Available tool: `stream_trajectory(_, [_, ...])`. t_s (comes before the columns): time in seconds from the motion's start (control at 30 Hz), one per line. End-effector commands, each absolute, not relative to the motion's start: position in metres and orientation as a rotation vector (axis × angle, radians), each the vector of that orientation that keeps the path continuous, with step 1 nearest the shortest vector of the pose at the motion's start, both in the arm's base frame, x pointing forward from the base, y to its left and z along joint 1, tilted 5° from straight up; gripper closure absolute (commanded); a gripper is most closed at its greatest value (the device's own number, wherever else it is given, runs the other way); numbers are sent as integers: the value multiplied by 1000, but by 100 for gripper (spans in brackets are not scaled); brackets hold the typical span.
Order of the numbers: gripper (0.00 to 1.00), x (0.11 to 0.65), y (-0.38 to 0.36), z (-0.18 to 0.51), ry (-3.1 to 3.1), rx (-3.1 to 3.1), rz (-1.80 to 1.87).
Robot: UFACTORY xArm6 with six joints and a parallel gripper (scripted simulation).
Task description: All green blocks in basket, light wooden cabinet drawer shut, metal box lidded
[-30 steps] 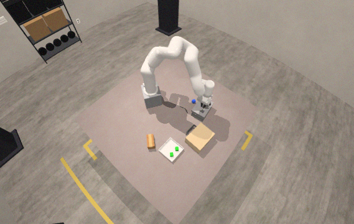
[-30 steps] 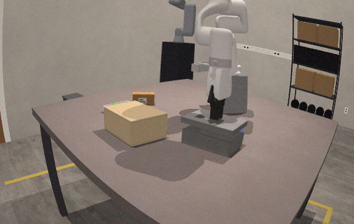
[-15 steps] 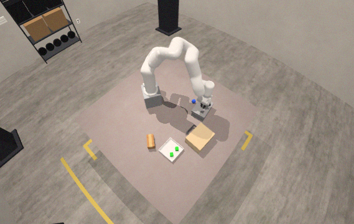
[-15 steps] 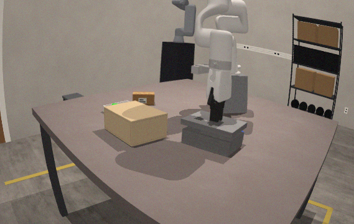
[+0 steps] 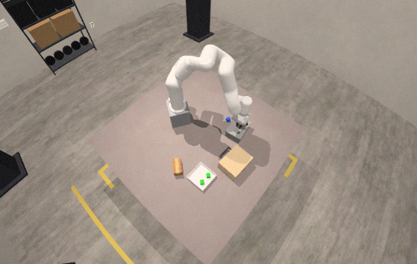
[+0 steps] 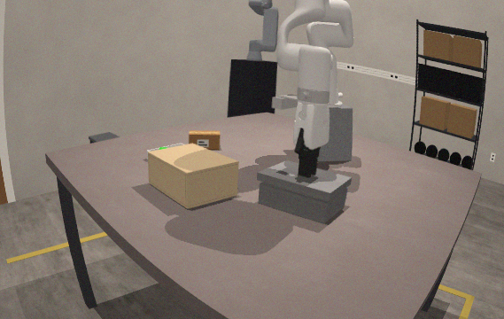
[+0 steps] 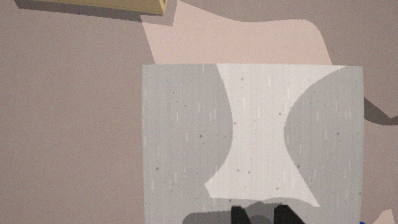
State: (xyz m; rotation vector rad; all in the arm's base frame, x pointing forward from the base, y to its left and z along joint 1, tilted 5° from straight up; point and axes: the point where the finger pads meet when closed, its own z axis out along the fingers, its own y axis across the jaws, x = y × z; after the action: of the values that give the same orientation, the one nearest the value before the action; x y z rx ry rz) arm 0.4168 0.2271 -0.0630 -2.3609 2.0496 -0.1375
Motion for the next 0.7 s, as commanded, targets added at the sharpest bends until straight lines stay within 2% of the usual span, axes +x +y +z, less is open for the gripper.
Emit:
stream_trajectory(0.0, [100,418,228,-65,2047,-2358,-139])
stream_trajectory(0.67, [100,419,227,-76,2047,-2358,-139])
